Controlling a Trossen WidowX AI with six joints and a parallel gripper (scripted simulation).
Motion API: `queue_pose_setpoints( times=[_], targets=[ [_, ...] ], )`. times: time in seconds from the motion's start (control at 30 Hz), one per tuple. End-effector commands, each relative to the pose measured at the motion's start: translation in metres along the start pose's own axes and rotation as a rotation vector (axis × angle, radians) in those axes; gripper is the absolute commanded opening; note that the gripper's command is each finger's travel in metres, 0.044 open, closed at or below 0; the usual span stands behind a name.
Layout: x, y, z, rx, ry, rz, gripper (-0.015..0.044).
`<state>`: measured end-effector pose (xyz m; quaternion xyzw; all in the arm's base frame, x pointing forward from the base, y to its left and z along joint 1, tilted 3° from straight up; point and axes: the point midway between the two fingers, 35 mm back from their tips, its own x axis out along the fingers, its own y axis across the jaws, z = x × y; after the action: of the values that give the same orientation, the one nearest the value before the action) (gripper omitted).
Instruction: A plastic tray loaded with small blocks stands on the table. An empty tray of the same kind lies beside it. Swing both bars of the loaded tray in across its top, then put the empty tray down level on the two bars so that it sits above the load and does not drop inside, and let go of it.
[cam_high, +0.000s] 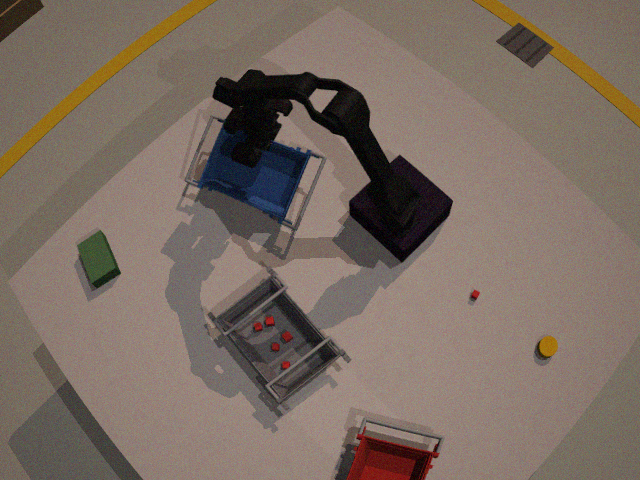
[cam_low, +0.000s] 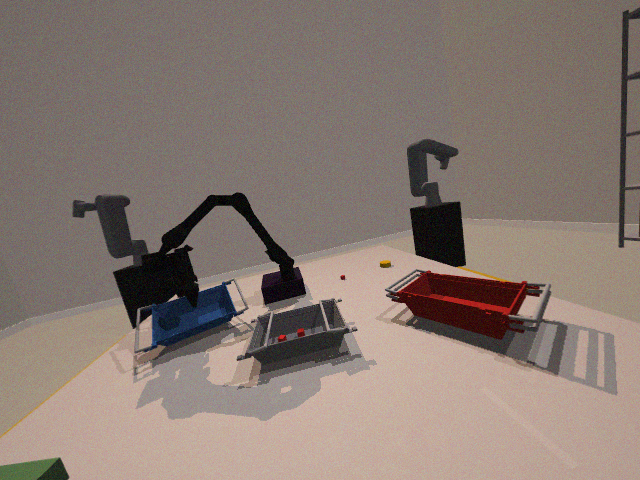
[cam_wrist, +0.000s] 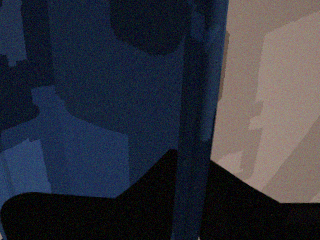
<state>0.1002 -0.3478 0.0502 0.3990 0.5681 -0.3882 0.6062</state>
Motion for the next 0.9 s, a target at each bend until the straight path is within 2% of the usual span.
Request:
queue_pose_setpoints(
  times=[0.0, 0.2, 0.5, 0.87],
  targets=[
    [-0.017, 0.0, 0.0, -0.001, -0.008, 0.006, 0.0],
    [-0.032, 0.0, -0.002, -0.001, -0.008, 0.006, 0.0],
    [-0.11, 0.003, -0.027, -0.001, -0.006, 0.006, 0.0],
    [-0.112, 0.003, -0.028, -0.001, -0.006, 0.006, 0.0]
  ],
)
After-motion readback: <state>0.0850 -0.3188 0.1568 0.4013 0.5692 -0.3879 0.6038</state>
